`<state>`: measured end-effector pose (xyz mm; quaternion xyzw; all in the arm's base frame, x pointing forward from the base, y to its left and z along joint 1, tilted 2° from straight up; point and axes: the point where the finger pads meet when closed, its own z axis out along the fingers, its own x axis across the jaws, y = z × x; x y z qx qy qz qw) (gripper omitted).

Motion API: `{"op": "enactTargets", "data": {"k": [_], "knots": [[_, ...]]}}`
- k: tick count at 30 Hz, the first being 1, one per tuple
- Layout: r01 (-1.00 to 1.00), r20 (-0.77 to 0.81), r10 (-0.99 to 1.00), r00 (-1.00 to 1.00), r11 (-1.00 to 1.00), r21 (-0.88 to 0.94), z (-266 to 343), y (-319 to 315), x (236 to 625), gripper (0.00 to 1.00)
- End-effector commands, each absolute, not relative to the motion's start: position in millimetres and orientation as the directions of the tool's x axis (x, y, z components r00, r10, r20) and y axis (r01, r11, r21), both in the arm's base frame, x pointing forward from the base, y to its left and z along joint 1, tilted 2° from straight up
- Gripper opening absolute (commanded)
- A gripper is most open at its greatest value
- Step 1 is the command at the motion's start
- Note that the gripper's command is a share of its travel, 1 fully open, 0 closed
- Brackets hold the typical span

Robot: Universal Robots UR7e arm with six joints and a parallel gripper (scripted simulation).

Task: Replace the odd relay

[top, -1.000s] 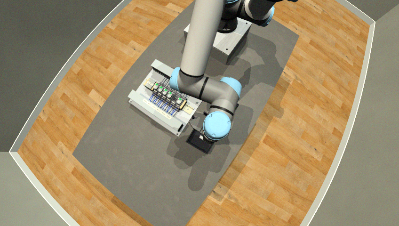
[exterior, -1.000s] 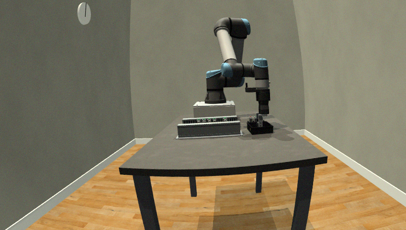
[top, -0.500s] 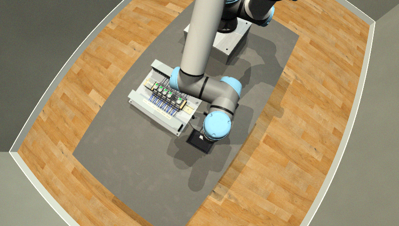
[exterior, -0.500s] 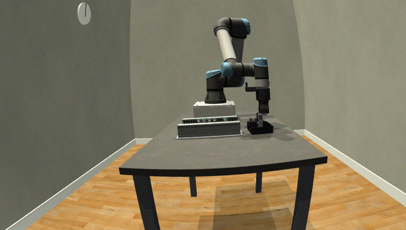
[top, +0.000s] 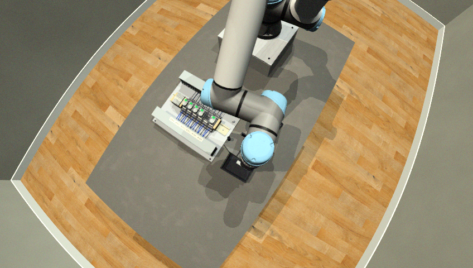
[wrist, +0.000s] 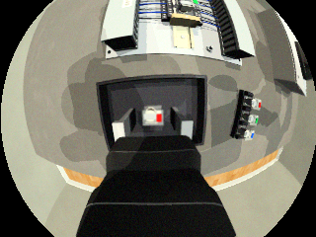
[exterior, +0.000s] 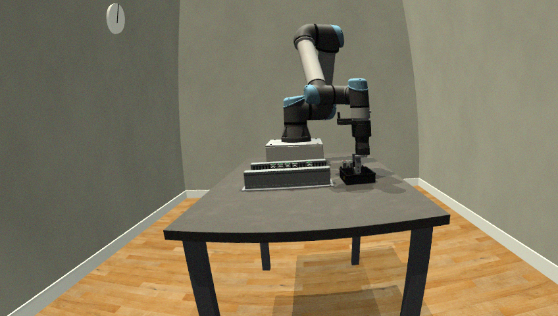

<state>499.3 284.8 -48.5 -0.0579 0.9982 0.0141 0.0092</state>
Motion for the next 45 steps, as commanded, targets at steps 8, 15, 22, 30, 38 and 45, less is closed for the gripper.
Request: {"op": "enactTargets", "data": {"k": [8,15,22,30,38,45], "knots": [[-0.116,-0.022,-0.115,-0.993,0.993,0.027,-44,285,500,1.00],[-0.116,-0.022,-0.115,-0.993,0.993,0.027,-44,285,500,1.00],[-0.116,-0.022,-0.115,-0.993,0.993,0.027,-40,285,500,1.00],[-0.116,-0.022,-0.115,-0.993,0.993,0.027,-40,285,500,1.00],[-0.116,-0.022,-0.115,-0.993,0.993,0.027,-36,285,500,1.00],[-0.116,-0.022,-0.115,-0.993,0.993,0.027,-36,285,500,1.00]]}}
